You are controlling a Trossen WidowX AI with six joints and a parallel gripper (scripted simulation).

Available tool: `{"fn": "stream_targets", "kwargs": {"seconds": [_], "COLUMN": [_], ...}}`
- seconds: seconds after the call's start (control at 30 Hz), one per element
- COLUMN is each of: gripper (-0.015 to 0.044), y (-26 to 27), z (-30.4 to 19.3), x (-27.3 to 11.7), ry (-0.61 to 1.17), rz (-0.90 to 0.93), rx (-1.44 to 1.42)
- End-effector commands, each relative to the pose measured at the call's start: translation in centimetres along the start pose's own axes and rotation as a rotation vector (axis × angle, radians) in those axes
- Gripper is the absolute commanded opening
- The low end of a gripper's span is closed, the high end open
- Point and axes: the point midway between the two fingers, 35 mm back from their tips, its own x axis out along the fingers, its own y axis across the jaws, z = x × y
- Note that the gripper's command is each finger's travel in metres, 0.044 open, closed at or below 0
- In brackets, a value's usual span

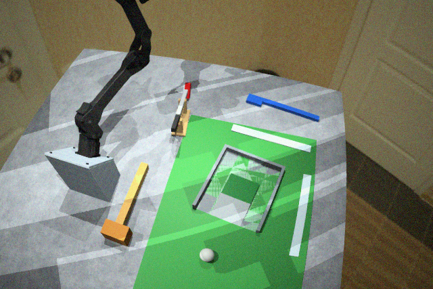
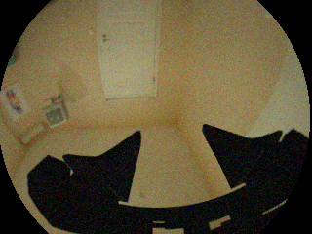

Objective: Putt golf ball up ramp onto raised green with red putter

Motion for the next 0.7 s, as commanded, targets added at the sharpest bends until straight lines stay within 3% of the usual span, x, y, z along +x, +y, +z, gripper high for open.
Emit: {"fn": "stream_targets", "kwargs": {"seconds": [0.0, 0.33, 0.67], "gripper": [0.0426, 0.044, 0.044], "y": [-0.1, -1.4, 5.8], "z": [-0.2, -12.5, -21.8], "x": [-0.1, -5.5, -14.0], "ry": [0.008, 0.454, 0.862], "rz": [-0.003, -0.063, 0.112], "rx": [0.0, 0.036, 0.193]}}
